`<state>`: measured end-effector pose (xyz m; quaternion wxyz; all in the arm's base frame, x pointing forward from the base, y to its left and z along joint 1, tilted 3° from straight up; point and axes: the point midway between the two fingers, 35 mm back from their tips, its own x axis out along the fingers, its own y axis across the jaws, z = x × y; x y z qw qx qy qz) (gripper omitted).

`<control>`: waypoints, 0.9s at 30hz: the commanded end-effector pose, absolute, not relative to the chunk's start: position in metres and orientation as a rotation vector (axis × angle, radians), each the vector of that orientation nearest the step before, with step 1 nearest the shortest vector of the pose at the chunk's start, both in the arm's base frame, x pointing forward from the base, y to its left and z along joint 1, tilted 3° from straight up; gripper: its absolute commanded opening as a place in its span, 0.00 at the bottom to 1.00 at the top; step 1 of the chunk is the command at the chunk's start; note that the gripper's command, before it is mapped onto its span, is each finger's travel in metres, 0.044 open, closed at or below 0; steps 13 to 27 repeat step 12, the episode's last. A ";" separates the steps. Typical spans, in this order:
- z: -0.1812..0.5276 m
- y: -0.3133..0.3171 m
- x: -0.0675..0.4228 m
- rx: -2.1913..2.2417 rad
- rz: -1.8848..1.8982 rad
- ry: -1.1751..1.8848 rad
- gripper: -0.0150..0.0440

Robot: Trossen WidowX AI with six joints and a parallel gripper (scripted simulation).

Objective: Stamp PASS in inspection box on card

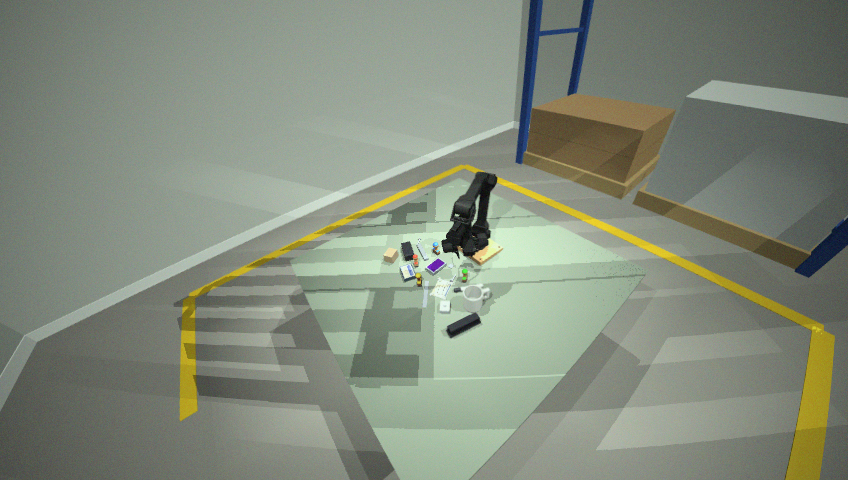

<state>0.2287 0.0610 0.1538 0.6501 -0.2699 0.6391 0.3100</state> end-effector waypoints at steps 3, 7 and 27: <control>0.155 0.061 0.229 -0.614 0.709 1.447 0.68; 0.154 0.061 0.229 -0.613 0.704 1.451 0.68; 0.154 0.061 0.229 -0.613 0.704 1.451 0.68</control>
